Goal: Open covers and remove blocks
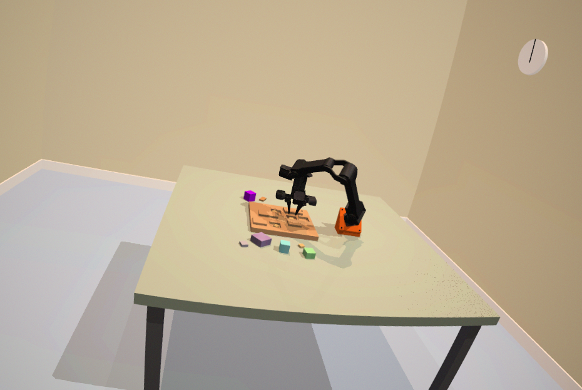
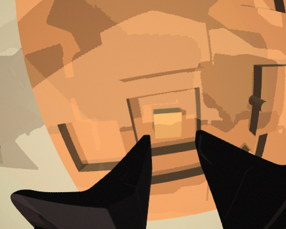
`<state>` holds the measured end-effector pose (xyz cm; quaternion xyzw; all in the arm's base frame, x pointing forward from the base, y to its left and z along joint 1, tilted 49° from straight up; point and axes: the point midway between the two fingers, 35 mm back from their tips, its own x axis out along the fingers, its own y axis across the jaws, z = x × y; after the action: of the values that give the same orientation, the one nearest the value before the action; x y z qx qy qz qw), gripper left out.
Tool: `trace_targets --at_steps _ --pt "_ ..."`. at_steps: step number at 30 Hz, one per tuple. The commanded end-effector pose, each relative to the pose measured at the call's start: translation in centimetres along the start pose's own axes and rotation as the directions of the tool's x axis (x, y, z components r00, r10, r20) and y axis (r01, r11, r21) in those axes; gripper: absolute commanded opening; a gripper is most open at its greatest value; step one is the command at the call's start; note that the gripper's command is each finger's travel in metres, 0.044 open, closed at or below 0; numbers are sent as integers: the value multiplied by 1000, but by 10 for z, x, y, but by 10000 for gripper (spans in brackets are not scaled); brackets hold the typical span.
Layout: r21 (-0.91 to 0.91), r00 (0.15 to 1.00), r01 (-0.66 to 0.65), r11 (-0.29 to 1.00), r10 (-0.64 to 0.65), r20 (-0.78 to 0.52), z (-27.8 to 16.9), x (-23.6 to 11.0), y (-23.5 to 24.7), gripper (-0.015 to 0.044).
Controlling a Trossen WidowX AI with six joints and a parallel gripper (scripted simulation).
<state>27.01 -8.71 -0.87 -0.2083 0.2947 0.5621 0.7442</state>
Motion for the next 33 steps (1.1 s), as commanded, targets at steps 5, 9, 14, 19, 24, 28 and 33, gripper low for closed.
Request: trace_targets --at_steps 5,9,14,19,24,28,33 --pt "5 1000 0 1000 0 5 1 8 1 144" --pt "5 1000 0 1000 0 6 1 12 1 144" --pt "5 1000 0 1000 0 6 1 13 1 144" --pt "5 1000 0 1000 0 6 1 16 1 144" --pt "5 1000 0 1000 0 6 1 20 1 144" --pt "5 1000 0 1000 0 6 1 24 1 144" --pt "0 1000 0 1000 0 2 0 22 0 124"
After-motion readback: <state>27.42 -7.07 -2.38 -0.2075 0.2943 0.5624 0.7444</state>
